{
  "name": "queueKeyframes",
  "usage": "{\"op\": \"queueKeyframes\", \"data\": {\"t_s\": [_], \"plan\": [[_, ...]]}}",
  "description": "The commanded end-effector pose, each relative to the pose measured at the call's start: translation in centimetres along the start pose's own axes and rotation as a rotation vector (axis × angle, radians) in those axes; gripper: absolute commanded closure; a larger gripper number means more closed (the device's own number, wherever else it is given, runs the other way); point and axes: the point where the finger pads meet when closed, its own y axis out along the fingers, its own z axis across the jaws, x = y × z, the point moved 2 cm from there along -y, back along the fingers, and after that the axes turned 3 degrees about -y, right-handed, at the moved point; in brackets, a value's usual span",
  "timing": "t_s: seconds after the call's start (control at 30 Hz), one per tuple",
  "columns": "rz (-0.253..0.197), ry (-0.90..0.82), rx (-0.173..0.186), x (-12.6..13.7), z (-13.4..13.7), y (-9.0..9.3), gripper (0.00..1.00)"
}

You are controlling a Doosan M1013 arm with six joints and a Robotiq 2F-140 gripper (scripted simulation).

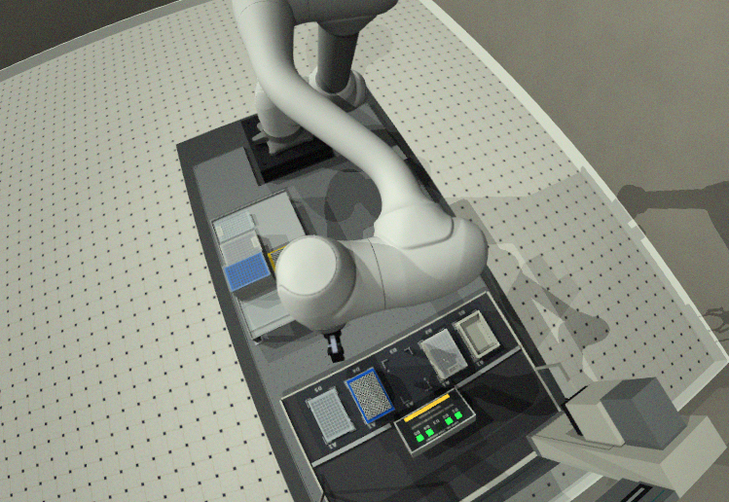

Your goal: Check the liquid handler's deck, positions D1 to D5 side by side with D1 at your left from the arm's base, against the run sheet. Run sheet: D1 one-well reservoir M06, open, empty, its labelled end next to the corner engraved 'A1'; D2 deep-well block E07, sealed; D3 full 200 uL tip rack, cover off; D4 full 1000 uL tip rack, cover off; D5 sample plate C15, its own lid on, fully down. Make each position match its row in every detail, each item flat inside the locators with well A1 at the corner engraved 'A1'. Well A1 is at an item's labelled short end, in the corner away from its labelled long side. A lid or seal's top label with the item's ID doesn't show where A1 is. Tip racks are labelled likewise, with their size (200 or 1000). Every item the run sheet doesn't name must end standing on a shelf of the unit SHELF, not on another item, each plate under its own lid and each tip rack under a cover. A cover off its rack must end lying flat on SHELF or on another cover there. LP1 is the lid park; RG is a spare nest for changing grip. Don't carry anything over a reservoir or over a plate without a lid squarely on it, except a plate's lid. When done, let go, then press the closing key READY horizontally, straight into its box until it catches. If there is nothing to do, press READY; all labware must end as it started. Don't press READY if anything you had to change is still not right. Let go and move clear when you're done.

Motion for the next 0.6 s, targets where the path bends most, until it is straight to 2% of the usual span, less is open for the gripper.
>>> {"op": "queueKeyframes", "data": {"t_s": [0.0, 0.2, 0.57], "plan": [[-0.001, -0.053, -0.002, 1.3, 0.2, -0.1, 0.34], [-0.001, -0.133, -0.002, 3.3, 0.6, -0.1, 0.34], [-0.001, -0.353, -0.002, 3.2, 0.6, -0.1, 0.34]]}}
